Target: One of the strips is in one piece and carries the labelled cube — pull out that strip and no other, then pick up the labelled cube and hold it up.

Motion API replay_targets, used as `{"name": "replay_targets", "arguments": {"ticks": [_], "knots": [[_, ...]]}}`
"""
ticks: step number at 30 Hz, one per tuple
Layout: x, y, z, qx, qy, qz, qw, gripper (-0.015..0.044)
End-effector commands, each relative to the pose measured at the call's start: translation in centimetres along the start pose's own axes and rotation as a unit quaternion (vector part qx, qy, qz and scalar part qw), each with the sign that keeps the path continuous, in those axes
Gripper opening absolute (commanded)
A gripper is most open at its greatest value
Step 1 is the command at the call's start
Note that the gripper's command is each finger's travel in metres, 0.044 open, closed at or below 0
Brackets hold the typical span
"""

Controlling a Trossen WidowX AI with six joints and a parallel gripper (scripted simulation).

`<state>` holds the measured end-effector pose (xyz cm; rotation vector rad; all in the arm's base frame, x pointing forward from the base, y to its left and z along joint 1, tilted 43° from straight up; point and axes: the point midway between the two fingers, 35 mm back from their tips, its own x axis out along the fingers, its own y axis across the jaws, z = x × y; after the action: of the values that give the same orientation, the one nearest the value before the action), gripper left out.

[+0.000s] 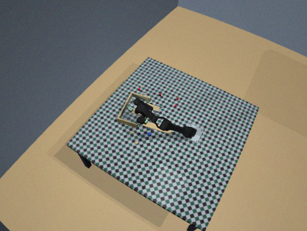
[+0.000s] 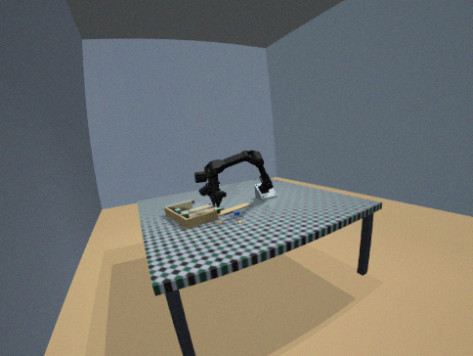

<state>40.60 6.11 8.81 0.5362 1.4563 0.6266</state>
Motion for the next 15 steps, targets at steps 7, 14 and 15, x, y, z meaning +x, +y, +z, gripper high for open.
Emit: {"name": "replay_targets", "arguments": {"ticks": [7, 14, 15], "knots": [[2.0, 0.0, -0.2, 0.005, 0.004, 0.004, 1.0, 0.025], [3.2, 0.0, -0.2, 0.005, 0.004, 0.004, 1.0, 0.025], [3.3, 0.0, -0.2, 0.005, 0.004, 0.004, 1.0, 0.025]]}}
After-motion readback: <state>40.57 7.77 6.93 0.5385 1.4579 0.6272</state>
